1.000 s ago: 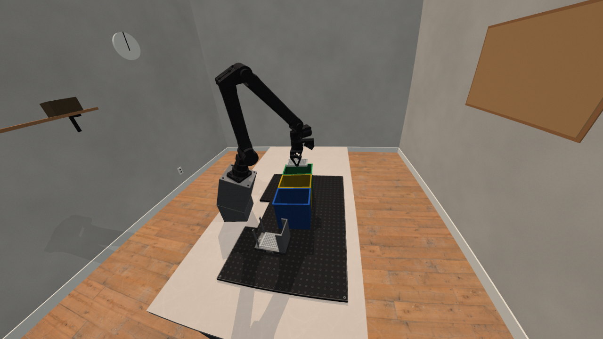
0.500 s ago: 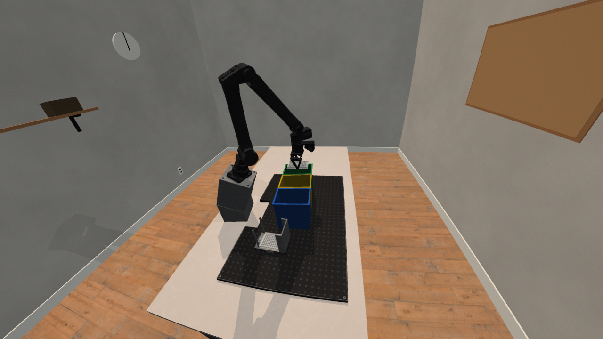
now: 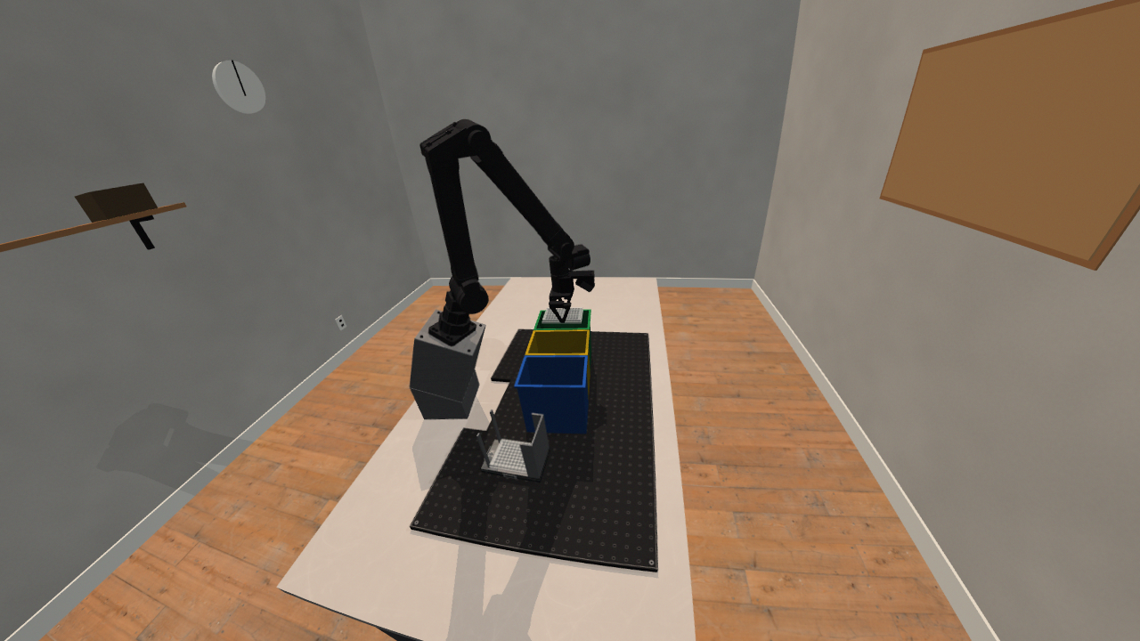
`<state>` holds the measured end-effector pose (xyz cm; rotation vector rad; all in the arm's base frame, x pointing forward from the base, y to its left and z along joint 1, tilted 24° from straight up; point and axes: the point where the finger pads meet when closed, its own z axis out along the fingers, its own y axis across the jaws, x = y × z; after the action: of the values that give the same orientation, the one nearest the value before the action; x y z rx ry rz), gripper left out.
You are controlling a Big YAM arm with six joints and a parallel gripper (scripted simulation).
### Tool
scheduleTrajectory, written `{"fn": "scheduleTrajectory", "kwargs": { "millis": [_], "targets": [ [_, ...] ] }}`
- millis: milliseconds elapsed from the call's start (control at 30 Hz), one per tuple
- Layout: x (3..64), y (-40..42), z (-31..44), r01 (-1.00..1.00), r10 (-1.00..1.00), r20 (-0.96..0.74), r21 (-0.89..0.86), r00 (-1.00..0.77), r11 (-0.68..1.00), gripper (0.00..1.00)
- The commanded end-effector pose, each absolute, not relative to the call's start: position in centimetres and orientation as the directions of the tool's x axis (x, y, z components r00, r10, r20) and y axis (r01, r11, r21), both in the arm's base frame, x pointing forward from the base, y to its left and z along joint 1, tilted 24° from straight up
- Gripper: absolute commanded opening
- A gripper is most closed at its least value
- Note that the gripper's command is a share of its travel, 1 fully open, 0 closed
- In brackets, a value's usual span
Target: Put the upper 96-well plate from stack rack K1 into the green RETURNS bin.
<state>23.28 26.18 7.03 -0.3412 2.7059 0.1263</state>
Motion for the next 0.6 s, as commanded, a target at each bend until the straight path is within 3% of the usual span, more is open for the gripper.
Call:
{"fn": "scheduleTrajectory", "kwargs": {
  "millis": [0, 567],
  "targets": [
    [23.69, 26.93, 7.74, -0.265, -0.22, -0.421, 0.049, -0.88, 0.963, 0.0],
    [23.37, 27.32, 7.26, -0.286, -0.244, -0.415, 0.04, -0.877, 0.958, 0.0]
  ]
}}
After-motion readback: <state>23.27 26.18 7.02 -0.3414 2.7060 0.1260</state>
